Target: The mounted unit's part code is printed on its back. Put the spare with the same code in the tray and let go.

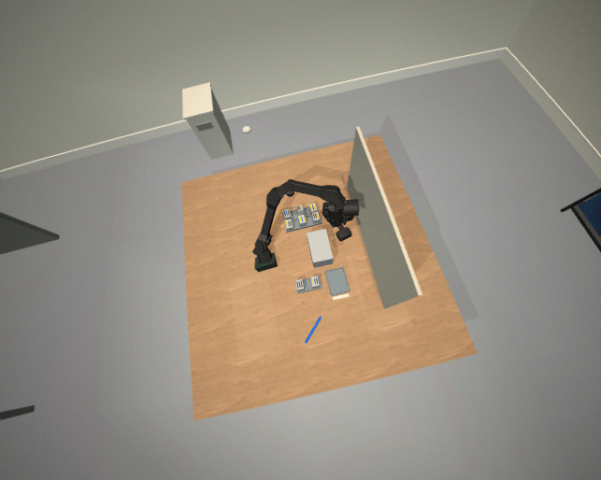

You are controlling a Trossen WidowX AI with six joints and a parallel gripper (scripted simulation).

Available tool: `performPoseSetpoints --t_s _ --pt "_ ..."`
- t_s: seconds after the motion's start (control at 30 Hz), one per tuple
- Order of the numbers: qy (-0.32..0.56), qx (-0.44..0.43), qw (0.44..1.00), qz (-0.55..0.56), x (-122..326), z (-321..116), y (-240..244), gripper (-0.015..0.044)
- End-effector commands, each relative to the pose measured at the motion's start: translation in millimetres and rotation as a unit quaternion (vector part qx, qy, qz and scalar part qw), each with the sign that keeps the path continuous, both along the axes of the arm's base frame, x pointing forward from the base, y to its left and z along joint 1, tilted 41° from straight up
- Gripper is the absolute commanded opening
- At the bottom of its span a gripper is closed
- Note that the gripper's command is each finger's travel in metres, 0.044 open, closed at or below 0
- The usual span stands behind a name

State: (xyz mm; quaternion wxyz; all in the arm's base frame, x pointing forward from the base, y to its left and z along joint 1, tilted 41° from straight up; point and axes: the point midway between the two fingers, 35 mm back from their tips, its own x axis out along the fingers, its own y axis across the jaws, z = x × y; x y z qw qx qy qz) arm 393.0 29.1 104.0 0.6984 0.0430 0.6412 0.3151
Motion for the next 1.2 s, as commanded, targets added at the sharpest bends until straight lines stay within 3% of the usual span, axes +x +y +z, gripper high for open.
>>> performPoseSetpoints --t_s 0.0,0.27,0.53,0.83,1.0,1.17 --pt "-0.049 0.021 0.994 0.099 -37.9 27.4 14.9 0.044" --pt "-0.185 0.08 0.913 0.356 -150.7 64.6 44.8 0.044" --pt "-0.293 0.125 0.795 0.517 -237.3 67.9 61.3 0.044" --pt "-0.301 0.128 0.785 0.526 -243.2 67.3 62.3 0.044" --pt "-0.301 0.128 0.785 0.526 -241.3 71.5 67.6 0.0309" --pt "-0.301 0.128 0.785 0.526 -241.3 71.5 67.6 0.03"
